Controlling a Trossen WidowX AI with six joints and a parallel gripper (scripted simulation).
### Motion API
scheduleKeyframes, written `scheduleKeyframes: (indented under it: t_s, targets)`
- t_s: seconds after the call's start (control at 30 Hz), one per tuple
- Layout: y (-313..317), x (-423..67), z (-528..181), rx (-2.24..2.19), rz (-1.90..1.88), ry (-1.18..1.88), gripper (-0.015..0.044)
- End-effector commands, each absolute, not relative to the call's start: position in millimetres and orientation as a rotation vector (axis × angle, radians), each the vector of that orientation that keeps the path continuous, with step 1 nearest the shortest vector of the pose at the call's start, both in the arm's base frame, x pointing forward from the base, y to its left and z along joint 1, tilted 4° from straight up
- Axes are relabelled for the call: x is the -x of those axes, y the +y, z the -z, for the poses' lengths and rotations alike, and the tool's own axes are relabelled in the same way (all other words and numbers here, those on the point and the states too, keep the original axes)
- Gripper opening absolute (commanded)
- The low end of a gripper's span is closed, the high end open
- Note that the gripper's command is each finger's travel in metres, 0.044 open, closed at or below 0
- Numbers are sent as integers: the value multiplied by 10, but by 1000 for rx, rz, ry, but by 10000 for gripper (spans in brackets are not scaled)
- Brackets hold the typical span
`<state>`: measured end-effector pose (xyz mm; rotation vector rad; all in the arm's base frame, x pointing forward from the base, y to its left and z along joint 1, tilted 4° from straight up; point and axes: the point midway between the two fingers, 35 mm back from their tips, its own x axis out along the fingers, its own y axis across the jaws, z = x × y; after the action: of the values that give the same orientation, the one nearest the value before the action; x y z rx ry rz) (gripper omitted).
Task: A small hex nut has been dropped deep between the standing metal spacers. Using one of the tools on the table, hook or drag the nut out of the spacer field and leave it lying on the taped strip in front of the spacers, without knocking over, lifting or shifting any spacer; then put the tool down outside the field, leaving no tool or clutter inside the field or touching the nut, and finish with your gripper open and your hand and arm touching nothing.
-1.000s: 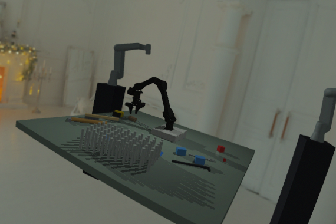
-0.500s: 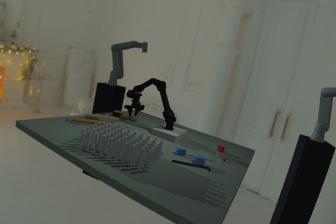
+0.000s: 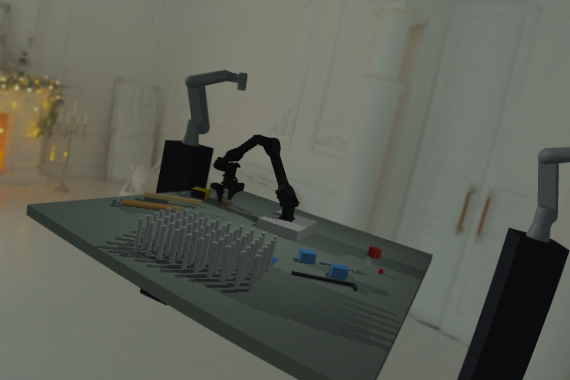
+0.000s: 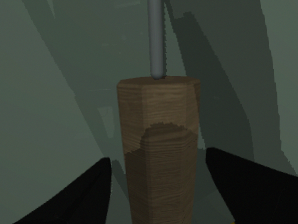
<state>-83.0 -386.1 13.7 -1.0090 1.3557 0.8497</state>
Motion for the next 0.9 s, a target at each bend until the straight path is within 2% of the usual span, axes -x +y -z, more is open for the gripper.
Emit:
scheduleKeyframes:
  t_s: [0.0, 0.03, 0.17, 0.4, 0.57, 0.7, 0.87]
  targets:
    - [-3847, 827, -73, 1000, -850, 1356, 280]
    - [-3847, 827, -70, 1000, -850, 1356, 280]
    - [-3847, 827, -70, 1000, -850, 1356, 175]
    - [-3847, 827, -70, 1000, -850, 1356, 128]
    - [-3840, 848, -370, 1002, -852, 1355, 0]
    - [-3807, 861, -659, 1004, -853, 1354, 0]
    - [-3805, 861, -673, 987, -836, 1361, 0]
